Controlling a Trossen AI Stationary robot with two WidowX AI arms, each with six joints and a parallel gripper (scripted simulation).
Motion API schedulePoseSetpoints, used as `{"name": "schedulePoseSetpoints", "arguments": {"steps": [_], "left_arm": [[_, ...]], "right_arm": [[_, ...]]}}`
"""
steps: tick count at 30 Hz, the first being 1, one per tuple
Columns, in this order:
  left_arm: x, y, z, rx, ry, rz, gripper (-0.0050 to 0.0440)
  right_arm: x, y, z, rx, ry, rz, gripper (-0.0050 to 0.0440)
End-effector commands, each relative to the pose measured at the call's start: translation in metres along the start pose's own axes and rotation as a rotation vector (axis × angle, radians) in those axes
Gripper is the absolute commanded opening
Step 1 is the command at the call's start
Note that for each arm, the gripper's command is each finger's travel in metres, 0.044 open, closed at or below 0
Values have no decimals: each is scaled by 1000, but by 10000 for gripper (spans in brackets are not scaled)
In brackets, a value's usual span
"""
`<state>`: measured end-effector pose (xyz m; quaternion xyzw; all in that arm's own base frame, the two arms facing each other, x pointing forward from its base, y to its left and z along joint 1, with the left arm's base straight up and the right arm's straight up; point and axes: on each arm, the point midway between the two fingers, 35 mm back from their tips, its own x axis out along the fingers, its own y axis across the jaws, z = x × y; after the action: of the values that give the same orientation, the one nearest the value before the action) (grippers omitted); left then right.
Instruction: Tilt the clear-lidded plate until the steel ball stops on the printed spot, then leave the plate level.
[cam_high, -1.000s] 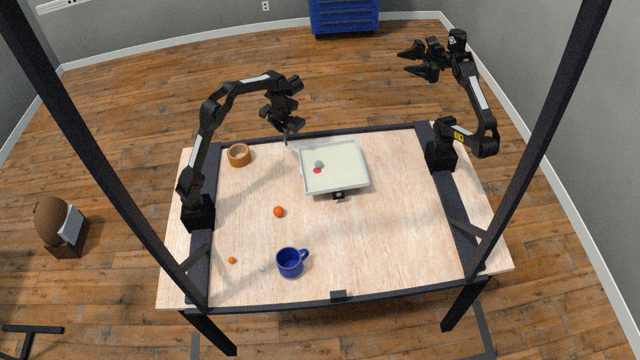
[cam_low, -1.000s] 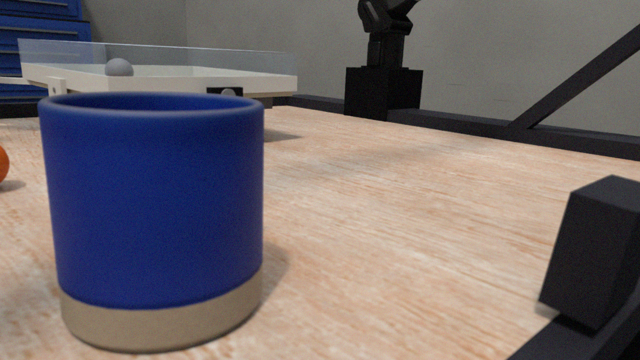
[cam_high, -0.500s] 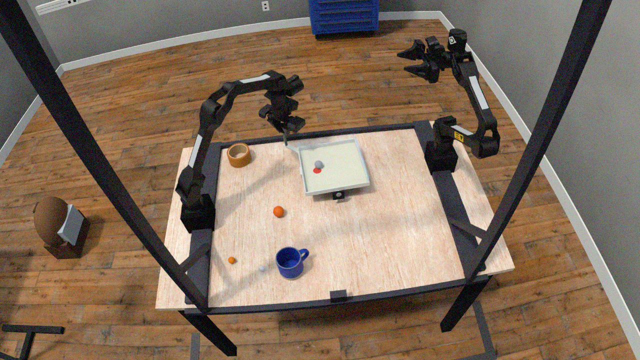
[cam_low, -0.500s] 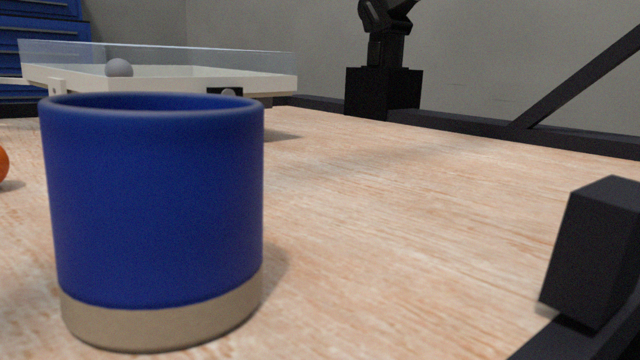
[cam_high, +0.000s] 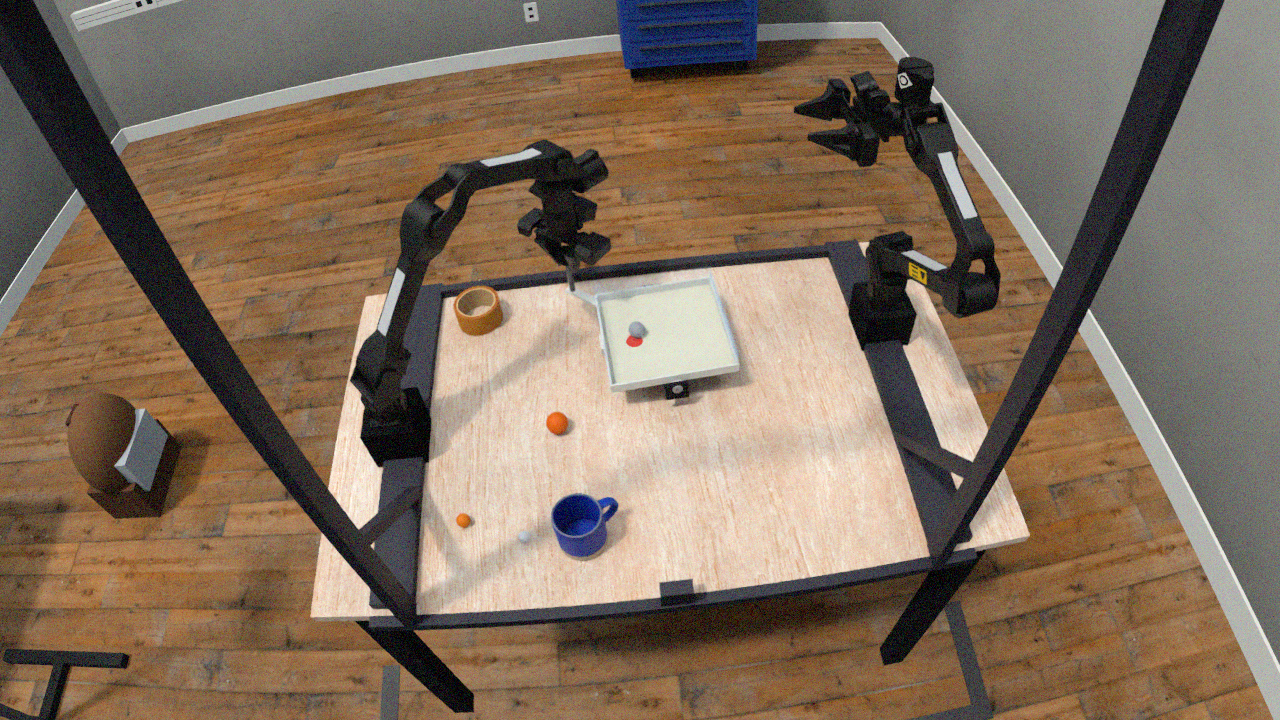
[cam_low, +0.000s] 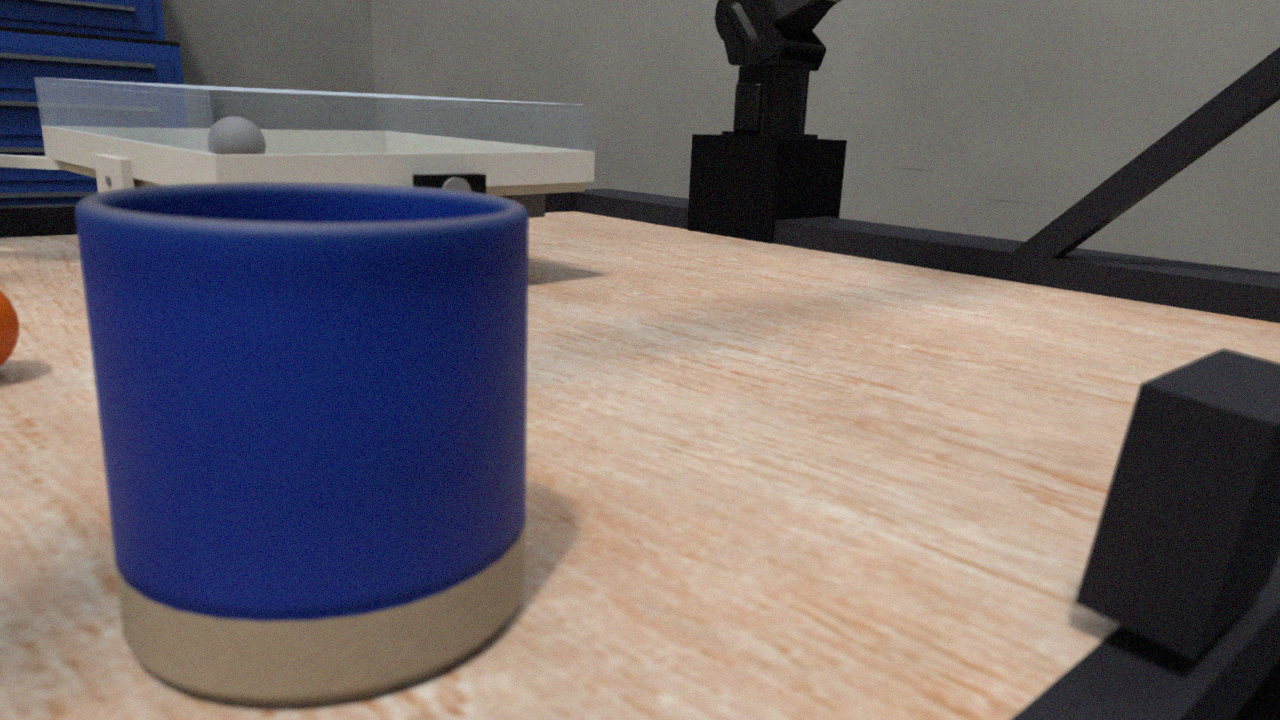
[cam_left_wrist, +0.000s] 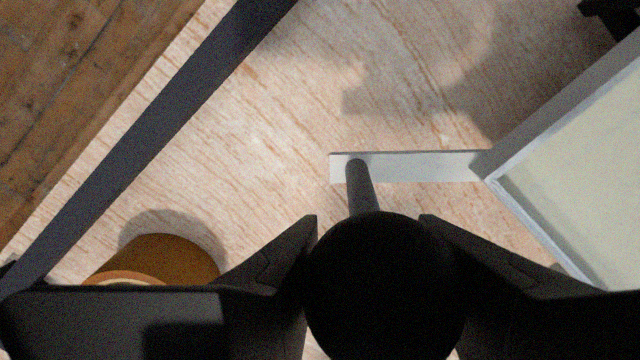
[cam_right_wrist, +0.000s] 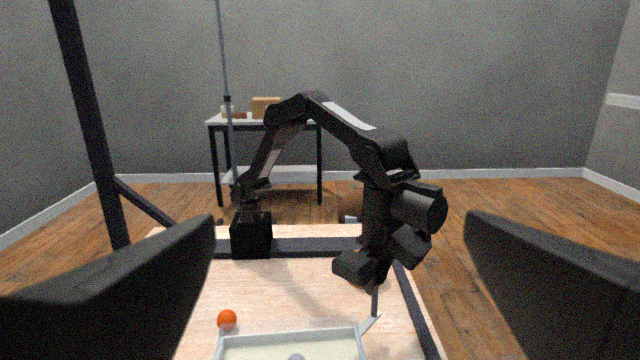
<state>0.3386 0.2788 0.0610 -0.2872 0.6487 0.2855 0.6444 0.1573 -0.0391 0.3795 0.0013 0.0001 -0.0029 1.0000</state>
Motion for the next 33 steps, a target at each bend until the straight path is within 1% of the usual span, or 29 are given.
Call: {"name": "schedulePoseSetpoints", "arguments": {"steps": [1, 4, 5, 7, 33], "left_arm": [[-17, 0, 8, -5, -50, -4, -50], [-17, -1, 8, -5, -50, -4, -50], [-6, 3, 6, -5, -30, -1, -50], [-10, 3, 8, -5, -42, -3, -50], [-15, 0, 11, -6, -49, -2, -50]], "right_arm": [[0, -2, 1, -3, 0, -2, 400], [0, -2, 1, -3, 0, -2, 400], [0, -2, 1, -3, 0, -2, 400], [0, -2, 1, -3, 0, -2, 400], [0, -2, 1, -3, 0, -2, 400]]}}
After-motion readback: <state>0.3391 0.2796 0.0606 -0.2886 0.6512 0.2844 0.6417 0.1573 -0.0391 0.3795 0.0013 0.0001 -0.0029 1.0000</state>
